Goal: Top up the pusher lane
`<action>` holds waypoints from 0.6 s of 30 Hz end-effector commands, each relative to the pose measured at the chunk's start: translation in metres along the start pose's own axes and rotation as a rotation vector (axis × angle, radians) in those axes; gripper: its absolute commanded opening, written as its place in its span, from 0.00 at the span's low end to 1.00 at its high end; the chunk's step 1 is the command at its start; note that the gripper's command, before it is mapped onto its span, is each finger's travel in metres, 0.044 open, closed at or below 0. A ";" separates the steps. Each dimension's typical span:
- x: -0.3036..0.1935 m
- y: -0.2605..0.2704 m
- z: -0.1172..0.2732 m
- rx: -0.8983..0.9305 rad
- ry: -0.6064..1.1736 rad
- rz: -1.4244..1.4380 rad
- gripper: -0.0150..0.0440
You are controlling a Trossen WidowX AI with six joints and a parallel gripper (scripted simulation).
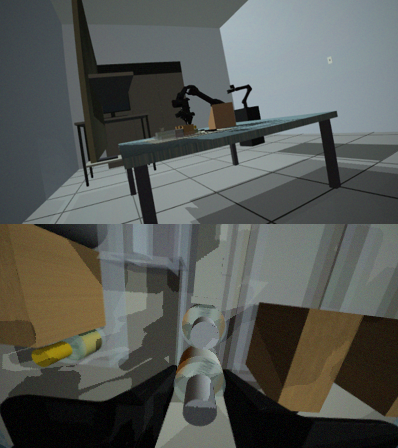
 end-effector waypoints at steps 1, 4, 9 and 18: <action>0.006 0.000 0.002 -0.003 -0.019 -0.009 0.25; 0.006 0.000 0.002 -0.003 -0.019 -0.009 0.25; 0.007 0.000 0.002 -0.003 -0.019 -0.009 0.25; 0.008 0.000 0.002 -0.003 -0.019 -0.010 0.25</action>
Point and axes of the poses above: the point midway between the two fingers, 35 mm back from their tips, its own z axis back along the fingers, its own y axis across the jaws, x = y × z, the point moved 2 cm from there along z, back along the fingers, and after that the axes turned 7 degrees about -z, right-handed, at the moved point
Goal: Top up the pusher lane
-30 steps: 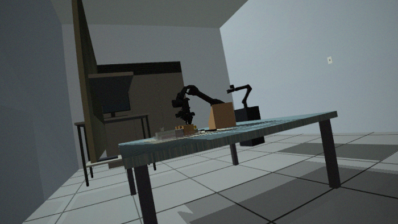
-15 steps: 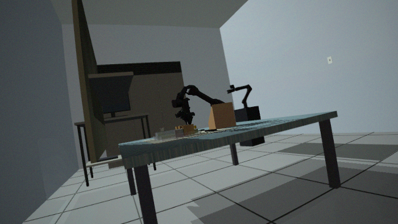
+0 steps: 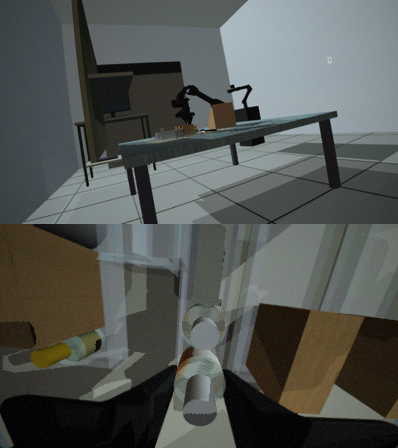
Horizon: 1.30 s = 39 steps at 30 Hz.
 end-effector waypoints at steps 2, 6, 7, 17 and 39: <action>0.008 0.000 0.002 -0.001 -0.020 -0.010 0.25; 0.008 0.000 0.002 -0.001 -0.020 -0.010 0.25; 0.008 0.000 0.002 -0.001 -0.020 -0.010 0.25; 0.010 0.000 0.003 -0.001 -0.020 -0.010 0.25; 0.010 0.000 -0.003 -0.001 -0.020 -0.010 0.25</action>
Point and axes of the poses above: the point midway between the two fingers, 35 mm back from their tips, its own z axis back along the fingers, its own y axis across the jaws, x = y × z, the point moved 2 cm from there along z, back along the fingers, and after that the axes turned 7 degrees about -z, right-handed, at the moved point
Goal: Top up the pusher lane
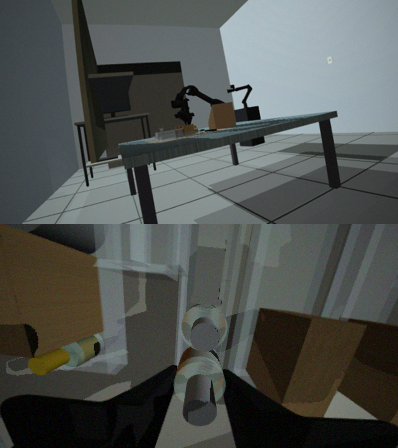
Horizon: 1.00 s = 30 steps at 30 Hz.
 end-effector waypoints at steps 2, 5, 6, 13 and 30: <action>0.005 0.000 0.000 -0.004 -0.019 -0.009 0.25; 0.005 0.000 -0.001 -0.004 -0.019 -0.009 0.25; 0.005 0.000 -0.002 -0.004 -0.019 -0.009 0.25; 0.005 0.000 -0.004 -0.004 -0.019 -0.009 0.25; 0.005 0.000 -0.009 -0.004 -0.019 -0.009 0.25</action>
Point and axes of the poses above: the point midway between the two fingers, 35 mm back from their tips, its own z axis back along the fingers, its own y axis across the jaws, x = y × z, the point moved 2 cm from there along z, back along the fingers, and after that the axes turned 7 degrees about -z, right-handed, at the moved point
